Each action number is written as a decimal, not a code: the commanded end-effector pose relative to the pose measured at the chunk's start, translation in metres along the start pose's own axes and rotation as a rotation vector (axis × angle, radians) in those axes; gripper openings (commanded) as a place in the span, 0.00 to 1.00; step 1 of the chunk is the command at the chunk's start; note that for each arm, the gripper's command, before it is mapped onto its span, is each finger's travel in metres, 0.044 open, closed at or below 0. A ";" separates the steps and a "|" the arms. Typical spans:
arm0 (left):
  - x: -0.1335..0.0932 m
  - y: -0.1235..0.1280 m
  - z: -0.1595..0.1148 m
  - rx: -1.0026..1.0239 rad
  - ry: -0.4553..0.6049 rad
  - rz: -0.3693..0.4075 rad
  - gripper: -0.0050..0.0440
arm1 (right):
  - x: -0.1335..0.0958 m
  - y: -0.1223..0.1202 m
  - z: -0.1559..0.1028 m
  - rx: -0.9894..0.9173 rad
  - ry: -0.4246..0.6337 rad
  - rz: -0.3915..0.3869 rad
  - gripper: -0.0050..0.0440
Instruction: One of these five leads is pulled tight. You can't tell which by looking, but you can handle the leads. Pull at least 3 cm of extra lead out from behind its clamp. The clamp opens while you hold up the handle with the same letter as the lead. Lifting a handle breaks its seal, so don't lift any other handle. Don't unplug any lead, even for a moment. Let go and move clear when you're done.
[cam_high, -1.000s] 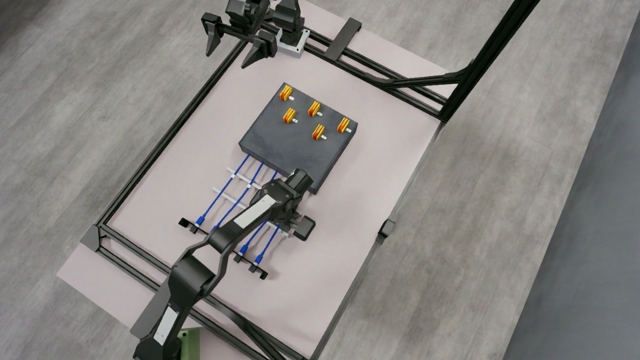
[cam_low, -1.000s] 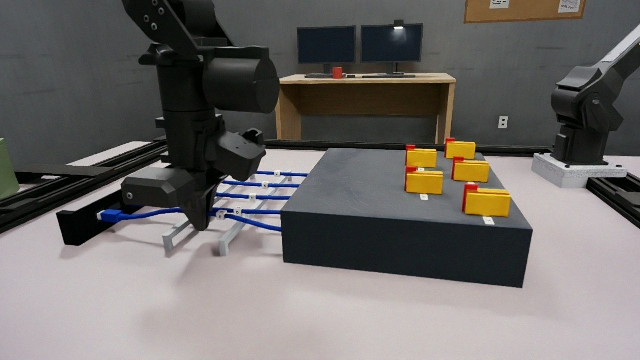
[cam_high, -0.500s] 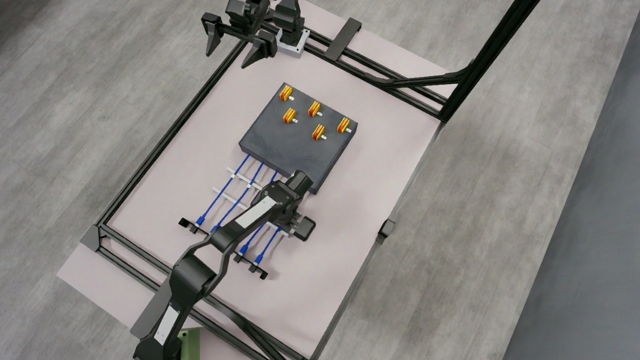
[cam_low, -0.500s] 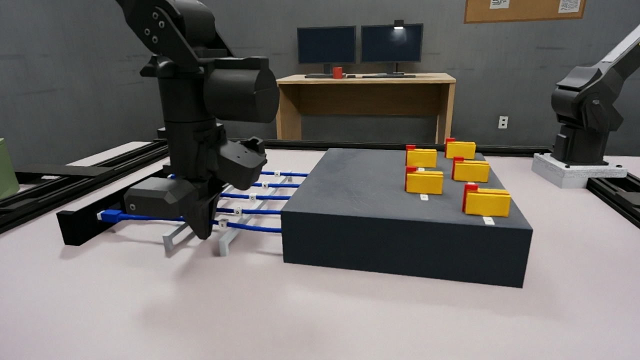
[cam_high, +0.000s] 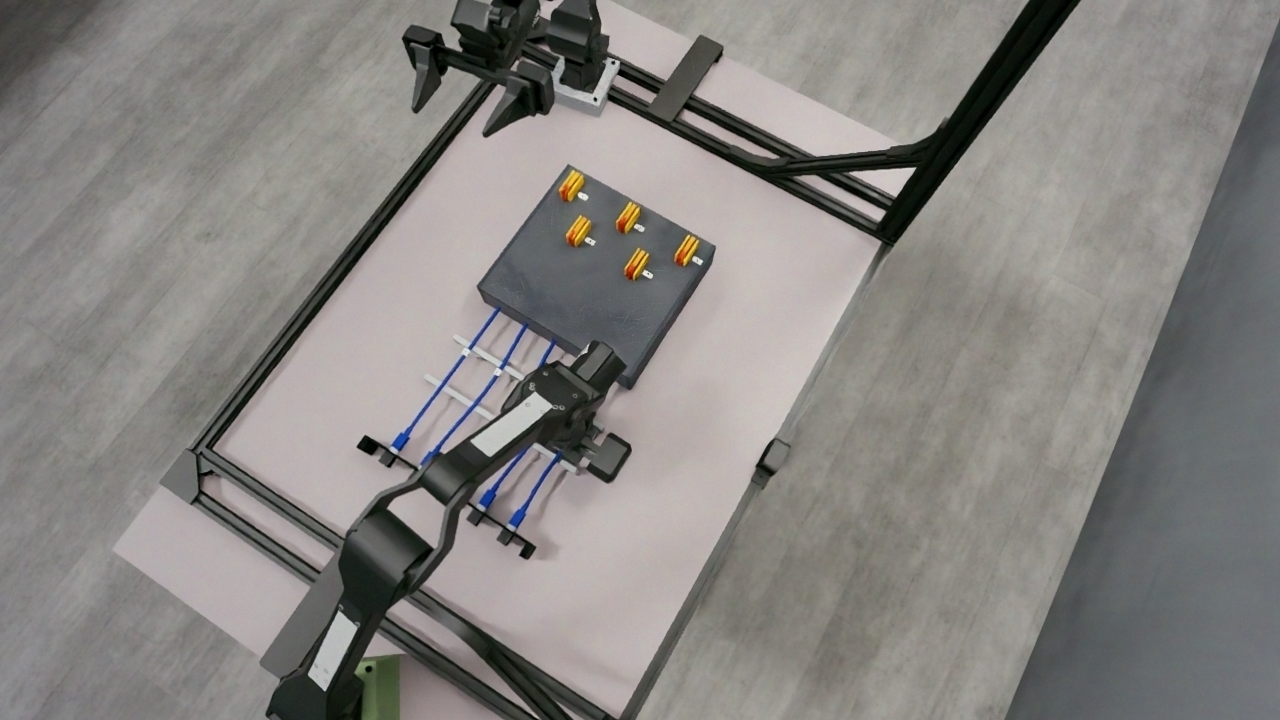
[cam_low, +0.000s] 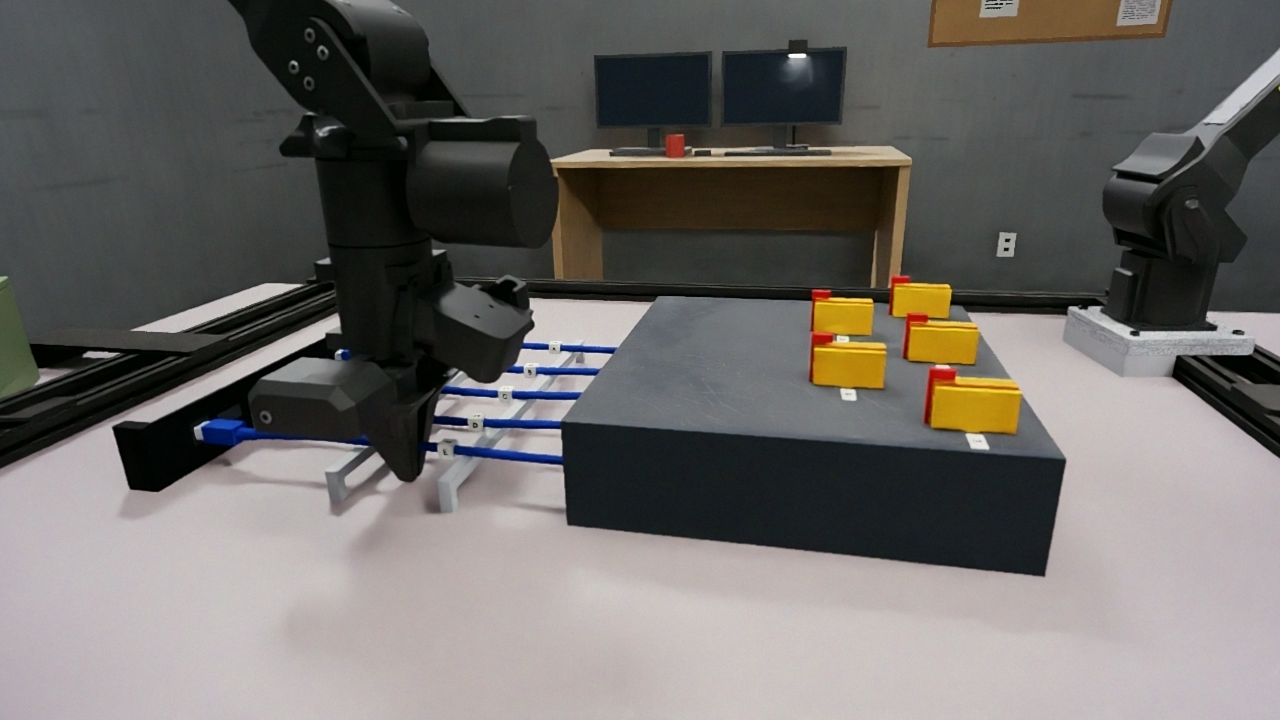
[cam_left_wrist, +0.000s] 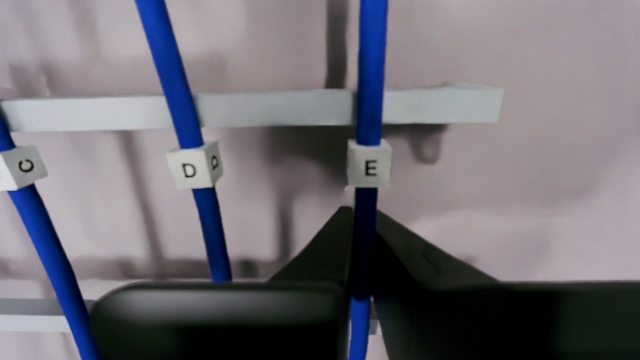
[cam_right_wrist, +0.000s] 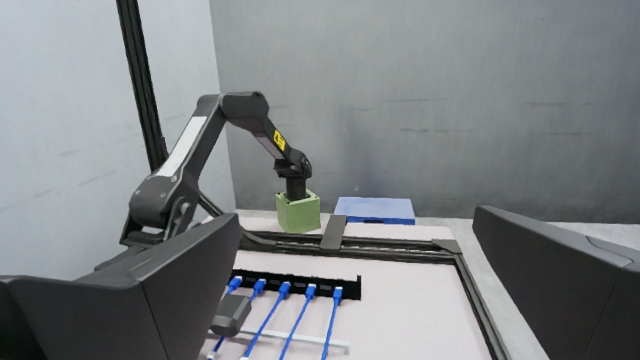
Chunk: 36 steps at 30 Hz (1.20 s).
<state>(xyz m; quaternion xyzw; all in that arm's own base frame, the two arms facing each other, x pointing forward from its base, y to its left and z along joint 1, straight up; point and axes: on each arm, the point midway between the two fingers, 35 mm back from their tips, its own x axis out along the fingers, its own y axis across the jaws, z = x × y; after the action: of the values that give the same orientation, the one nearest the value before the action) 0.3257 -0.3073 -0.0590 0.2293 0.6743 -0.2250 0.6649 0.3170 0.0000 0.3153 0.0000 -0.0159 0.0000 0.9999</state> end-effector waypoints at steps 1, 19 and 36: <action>-0.052 -0.001 0.005 0.000 -0.031 -0.004 0.53 | -0.001 0.000 0.007 0.000 -0.017 0.000 1.00; -0.045 0.000 0.002 0.000 -0.015 -0.001 0.53 | -0.013 0.011 -0.020 0.017 0.181 -0.018 0.53; -0.045 0.000 0.002 0.000 -0.015 -0.001 0.53 | -0.066 0.058 -0.137 0.077 1.024 -0.081 0.53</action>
<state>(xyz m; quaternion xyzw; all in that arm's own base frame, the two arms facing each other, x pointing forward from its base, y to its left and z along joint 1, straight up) 0.3238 -0.3054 -0.0251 0.2315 0.6789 -0.2227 0.6602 0.2543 0.0519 0.1740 0.0276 0.4527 -0.0380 0.8904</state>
